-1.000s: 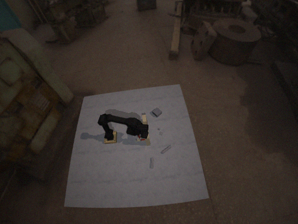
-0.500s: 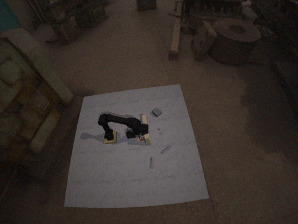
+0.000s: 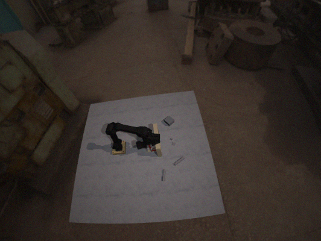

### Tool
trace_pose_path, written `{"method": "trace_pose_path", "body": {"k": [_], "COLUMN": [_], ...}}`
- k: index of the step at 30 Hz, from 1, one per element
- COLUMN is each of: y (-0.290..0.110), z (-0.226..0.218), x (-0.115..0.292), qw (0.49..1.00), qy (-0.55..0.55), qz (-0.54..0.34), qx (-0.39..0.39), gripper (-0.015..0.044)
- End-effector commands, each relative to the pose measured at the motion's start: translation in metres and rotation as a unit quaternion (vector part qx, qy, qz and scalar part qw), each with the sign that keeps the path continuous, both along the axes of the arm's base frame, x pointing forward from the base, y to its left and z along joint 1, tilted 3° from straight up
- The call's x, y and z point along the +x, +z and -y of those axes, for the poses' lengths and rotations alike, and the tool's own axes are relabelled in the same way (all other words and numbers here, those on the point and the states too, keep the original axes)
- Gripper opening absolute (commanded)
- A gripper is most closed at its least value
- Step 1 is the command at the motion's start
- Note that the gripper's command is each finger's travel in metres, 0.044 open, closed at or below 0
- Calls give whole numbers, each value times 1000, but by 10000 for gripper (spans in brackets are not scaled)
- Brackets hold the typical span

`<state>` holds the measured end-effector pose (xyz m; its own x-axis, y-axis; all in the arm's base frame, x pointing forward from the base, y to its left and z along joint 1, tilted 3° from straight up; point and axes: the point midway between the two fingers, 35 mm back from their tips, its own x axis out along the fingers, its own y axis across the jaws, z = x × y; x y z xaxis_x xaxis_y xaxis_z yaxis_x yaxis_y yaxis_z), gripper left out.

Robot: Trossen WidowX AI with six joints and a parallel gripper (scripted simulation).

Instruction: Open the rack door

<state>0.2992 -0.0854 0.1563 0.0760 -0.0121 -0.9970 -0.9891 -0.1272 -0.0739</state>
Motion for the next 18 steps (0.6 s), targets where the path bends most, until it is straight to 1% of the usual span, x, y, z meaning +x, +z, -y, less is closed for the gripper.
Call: {"method": "trace_pose_path", "body": {"k": [1,18], "y": [0,0], "z": [-1,-1], "x": [1,1], "qw": [1000,1000], "qy": [2,2], "qz": [1,1], "qx": [3,3], "gripper": [199,86]}}
